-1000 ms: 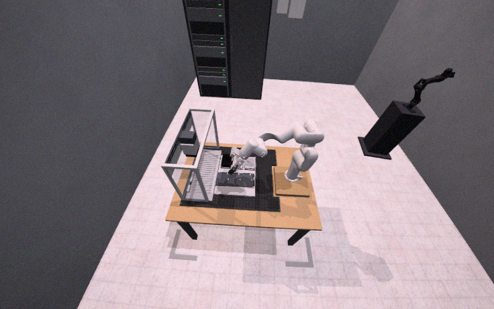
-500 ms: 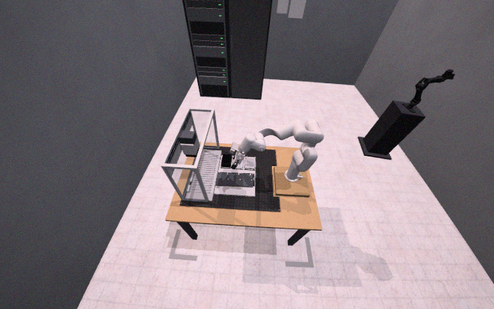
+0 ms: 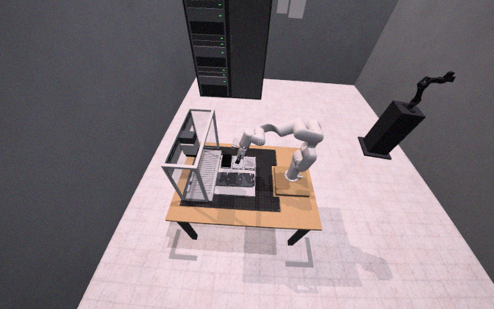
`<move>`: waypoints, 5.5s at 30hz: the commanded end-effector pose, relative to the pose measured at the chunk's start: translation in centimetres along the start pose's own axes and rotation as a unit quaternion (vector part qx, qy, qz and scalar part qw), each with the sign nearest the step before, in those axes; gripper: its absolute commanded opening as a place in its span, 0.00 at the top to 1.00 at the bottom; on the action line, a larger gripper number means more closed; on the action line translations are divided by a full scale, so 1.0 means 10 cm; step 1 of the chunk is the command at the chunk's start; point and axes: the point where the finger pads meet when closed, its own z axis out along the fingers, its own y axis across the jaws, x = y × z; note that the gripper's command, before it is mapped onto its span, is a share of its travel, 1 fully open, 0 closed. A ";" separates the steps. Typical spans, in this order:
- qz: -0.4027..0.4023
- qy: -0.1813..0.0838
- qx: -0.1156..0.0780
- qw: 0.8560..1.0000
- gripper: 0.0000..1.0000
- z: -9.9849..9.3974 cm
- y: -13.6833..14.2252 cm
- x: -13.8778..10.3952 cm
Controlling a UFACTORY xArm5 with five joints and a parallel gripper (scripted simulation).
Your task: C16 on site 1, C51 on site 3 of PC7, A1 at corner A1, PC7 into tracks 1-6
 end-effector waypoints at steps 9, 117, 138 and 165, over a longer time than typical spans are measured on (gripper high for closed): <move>0.007 -0.069 -0.020 0.997 0.00 -0.08 0.44 -0.25; -0.738 -0.108 0.082 0.661 0.00 1.59 1.49 1.00; -0.738 -0.108 0.082 0.661 0.00 1.90 1.50 0.92; -0.738 -0.108 0.082 0.661 0.00 2.03 1.51 0.88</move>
